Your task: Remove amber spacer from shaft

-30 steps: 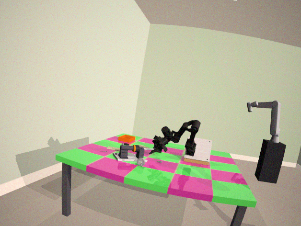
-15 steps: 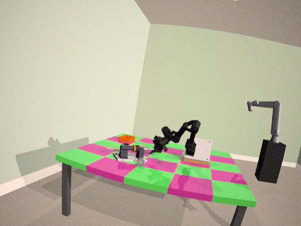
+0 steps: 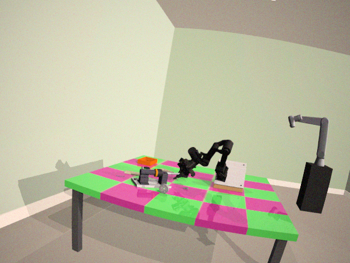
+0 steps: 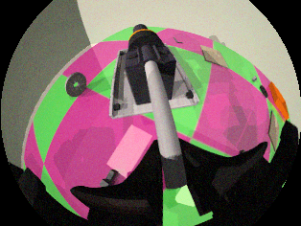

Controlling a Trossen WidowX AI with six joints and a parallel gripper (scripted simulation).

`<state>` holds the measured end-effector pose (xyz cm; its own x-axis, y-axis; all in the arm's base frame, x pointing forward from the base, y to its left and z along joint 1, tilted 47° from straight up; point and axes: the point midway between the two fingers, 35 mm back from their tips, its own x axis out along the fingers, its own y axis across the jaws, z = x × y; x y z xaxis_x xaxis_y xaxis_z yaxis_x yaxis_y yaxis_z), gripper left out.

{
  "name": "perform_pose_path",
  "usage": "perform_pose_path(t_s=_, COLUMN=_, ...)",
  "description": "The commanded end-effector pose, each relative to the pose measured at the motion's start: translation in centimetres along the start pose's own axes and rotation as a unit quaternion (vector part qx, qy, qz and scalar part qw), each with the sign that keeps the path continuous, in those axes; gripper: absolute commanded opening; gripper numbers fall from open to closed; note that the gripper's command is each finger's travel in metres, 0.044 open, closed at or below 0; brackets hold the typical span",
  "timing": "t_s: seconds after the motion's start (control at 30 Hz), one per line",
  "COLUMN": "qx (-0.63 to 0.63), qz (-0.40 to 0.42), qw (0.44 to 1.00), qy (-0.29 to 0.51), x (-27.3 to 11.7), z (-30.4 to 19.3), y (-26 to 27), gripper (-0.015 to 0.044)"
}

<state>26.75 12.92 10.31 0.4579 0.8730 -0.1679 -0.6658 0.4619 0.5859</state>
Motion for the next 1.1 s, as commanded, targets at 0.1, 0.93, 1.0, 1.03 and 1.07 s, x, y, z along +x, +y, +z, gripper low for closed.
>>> perform_pose_path(t_s=0.1, qx=-0.003, qz=0.001, qw=1.0, qy=0.0, x=-0.1, z=-0.04, y=0.02, gripper=0.0)
perform_pose_path(t_s=0.93, qx=-0.003, qz=0.001, qw=1.0, qy=0.0, x=-0.29, z=-0.23, y=0.02, gripper=0.0)
perform_pose_path(t_s=1.0, qx=-0.003, qz=0.001, qw=1.0, qy=0.0, x=-0.3, z=-0.24, y=0.02, gripper=0.0)
perform_pose_path(t_s=1.03, qx=-0.003, qz=0.001, qw=1.0, qy=0.0, x=-0.31, z=-0.25, y=0.02, gripper=0.0)
perform_pose_path(t_s=1.07, qx=-0.003, qz=0.001, qw=1.0, qy=0.0, x=-0.32, z=-0.26, y=0.02, gripper=0.0)
